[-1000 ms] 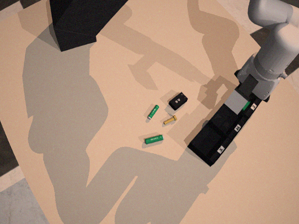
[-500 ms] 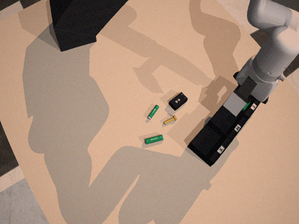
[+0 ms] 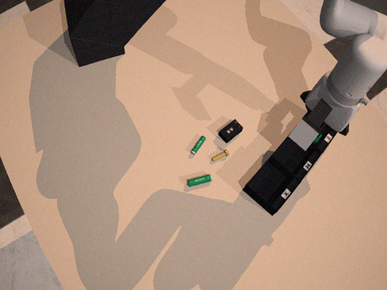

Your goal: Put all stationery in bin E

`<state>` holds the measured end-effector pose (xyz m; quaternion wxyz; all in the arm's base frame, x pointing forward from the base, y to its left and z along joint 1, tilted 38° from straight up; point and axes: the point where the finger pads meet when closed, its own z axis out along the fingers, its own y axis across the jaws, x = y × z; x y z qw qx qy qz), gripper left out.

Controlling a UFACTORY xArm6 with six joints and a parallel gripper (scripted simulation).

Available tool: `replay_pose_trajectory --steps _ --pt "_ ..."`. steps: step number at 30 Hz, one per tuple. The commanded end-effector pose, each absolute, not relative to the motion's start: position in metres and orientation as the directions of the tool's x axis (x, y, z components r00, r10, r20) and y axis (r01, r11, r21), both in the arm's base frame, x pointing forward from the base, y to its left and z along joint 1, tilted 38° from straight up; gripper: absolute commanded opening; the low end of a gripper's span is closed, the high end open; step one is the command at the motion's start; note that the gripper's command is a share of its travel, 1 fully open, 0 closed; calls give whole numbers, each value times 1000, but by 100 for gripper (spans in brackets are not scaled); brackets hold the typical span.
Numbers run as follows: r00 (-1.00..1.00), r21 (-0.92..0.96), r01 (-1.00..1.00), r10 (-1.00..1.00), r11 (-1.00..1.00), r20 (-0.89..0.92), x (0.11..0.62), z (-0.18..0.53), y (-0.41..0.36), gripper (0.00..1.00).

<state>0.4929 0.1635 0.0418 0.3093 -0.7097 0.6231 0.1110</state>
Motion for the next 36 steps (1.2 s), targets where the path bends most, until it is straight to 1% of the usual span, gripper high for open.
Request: replay_pose_trajectory --steps 1,35,36 --pt "199 -303 -952 -816 -31 -542 494 43 163 29" --pt "199 -303 -952 -816 -31 -542 486 70 143 29" --pt "199 -303 -952 -816 -31 -542 485 73 141 100"
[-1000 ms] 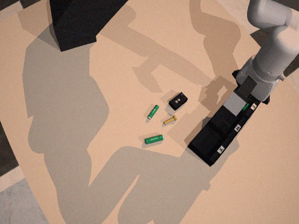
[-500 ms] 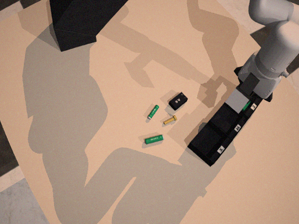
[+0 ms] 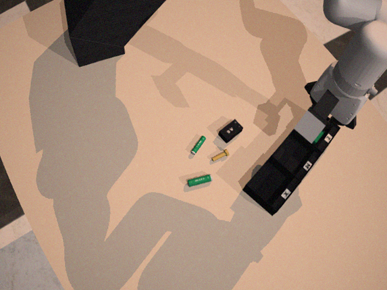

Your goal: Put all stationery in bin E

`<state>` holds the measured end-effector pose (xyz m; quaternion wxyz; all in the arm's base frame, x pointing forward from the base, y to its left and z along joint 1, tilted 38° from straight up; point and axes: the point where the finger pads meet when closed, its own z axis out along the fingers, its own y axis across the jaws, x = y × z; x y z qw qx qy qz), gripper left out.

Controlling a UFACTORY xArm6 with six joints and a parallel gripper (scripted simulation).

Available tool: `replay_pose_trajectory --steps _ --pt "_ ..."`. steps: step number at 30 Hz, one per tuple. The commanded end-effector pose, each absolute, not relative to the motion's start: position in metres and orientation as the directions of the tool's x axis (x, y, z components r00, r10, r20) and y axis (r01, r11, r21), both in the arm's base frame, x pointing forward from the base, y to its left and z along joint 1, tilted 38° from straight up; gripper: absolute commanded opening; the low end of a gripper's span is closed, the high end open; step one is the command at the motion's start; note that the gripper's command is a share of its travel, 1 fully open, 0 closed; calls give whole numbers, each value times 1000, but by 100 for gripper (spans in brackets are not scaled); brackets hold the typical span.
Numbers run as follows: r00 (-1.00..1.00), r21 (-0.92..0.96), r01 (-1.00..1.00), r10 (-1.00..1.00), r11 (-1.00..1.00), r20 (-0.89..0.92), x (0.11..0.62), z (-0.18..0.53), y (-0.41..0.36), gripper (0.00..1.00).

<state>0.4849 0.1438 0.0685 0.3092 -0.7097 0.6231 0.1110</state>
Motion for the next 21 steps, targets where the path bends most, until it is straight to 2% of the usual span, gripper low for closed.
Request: replay_pose_trajectory --steps 1,21 --pt "199 -303 -952 -816 -31 -542 484 76 139 100" --pt "199 -304 -952 -816 -31 -542 467 133 97 100"
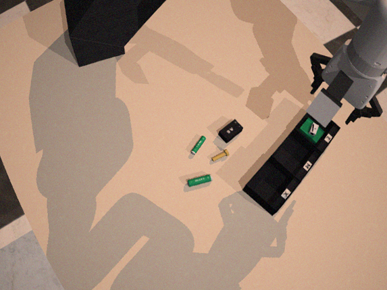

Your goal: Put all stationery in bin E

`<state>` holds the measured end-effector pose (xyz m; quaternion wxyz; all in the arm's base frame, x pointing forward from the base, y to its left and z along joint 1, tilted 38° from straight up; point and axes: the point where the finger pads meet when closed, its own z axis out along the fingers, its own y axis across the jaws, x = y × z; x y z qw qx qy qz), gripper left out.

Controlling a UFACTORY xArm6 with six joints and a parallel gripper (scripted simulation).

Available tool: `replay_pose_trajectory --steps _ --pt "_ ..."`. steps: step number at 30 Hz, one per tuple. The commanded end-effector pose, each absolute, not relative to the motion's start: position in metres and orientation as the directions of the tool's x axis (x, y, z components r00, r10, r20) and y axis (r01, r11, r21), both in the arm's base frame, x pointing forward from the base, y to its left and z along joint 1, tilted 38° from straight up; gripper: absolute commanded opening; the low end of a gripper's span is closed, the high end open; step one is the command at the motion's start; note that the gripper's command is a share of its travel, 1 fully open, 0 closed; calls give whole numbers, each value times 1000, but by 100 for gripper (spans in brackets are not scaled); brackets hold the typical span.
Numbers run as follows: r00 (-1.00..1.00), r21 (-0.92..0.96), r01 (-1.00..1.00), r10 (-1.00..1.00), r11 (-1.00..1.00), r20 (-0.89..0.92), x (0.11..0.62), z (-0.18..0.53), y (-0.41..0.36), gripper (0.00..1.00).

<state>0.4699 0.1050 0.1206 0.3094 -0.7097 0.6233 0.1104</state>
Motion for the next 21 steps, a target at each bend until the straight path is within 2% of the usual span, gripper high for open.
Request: replay_pose_trajectory --steps 1,21 --pt "199 -304 -952 -816 -31 -542 467 136 95 100" --pt "200 -304 -952 -816 -31 -542 454 178 63 100"
